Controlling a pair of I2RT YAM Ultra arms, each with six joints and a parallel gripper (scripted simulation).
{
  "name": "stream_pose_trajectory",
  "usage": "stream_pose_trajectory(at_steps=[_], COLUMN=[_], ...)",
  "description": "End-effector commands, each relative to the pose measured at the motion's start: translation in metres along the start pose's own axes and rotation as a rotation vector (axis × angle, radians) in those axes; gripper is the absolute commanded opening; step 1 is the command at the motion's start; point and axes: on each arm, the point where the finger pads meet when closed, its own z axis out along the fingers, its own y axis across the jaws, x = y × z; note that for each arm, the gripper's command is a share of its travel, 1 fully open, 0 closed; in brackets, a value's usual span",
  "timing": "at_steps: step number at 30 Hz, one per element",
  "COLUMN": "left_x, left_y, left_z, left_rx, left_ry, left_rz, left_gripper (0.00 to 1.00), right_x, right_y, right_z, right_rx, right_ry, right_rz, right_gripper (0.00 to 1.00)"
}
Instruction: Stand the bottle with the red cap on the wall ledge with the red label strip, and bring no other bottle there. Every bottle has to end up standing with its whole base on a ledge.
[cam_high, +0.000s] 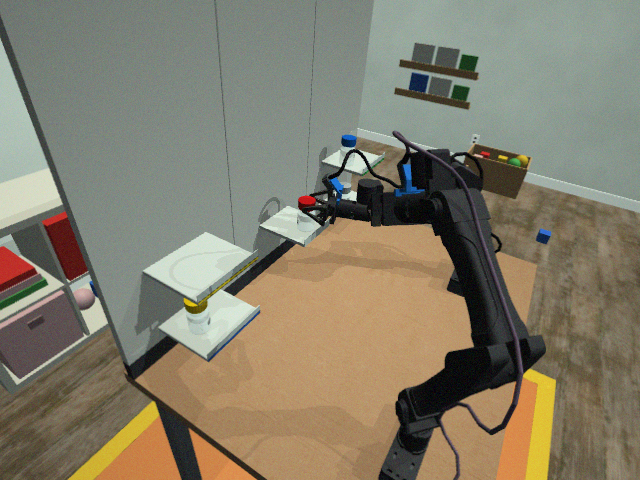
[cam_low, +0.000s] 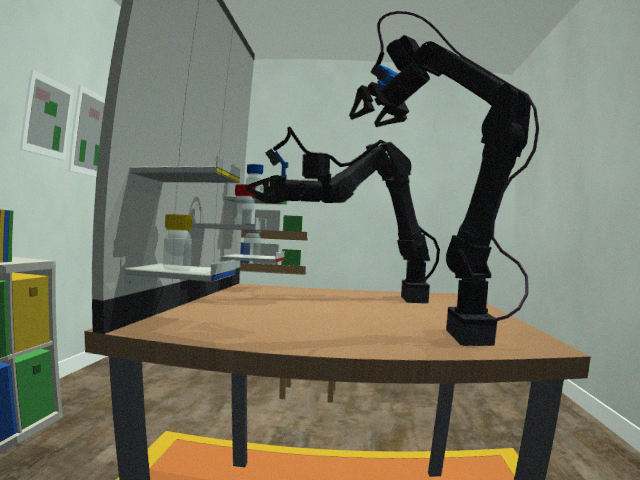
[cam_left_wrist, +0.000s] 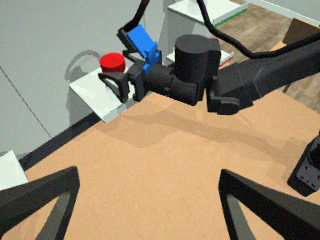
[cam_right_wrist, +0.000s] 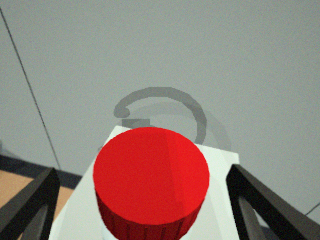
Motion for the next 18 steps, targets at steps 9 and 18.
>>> stream_pose_trajectory(at_steps=[9,18], left_x=[-0.0038,-0.0038], left_y=[-0.0007,-0.0007], left_z=[-0.005,-0.005], left_rx=[0.0,0.0], left_ry=[-0.014,-0.014], left_rz=[0.0,0.0], left_gripper=[0.89,0.89], right_x=[-0.0247,-0.0194], right_y=[-0.0017,-0.0009], right_z=[0.0058,0.0045], right_rx=[0.0,0.001], right_ry=[-0.048,-0.037], right_rz=[0.017,0.012], right_gripper=[0.94,0.64])
